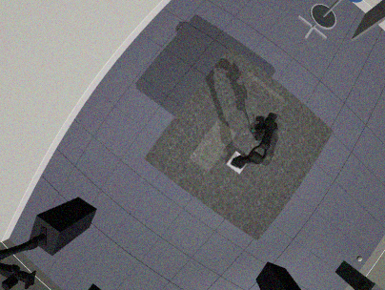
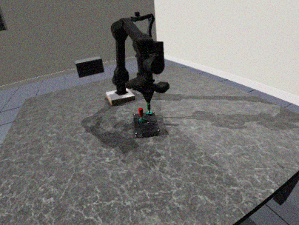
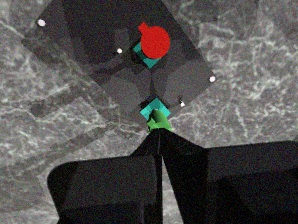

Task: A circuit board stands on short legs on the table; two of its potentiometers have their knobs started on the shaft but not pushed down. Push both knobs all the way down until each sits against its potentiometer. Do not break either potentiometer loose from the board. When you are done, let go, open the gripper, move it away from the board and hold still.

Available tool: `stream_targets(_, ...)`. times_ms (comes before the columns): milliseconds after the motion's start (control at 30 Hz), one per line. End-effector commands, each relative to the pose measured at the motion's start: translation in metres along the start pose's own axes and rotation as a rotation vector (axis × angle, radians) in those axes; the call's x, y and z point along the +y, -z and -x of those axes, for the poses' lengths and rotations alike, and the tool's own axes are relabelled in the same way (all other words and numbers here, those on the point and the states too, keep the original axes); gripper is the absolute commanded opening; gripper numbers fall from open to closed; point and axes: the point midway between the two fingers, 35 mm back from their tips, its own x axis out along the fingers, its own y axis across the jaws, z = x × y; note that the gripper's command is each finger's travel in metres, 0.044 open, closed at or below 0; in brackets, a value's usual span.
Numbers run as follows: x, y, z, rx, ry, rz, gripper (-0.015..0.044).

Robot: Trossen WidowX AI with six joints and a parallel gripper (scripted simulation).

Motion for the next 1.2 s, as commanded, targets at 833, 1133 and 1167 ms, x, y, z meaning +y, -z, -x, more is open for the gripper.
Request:
stream_targets(833, -0.0010, -0.0003, -0.0063, -0.003, 0.005, -0.004, 0.0000)
stream_targets(1133, -0.0010, -0.0003, -0.0087, -0.003, 0.005, -0.004, 0.0000)
stream_targets(1167, -0.0010, -0.0003, -0.0087, -0.003, 0.005, -0.004, 0.0000)
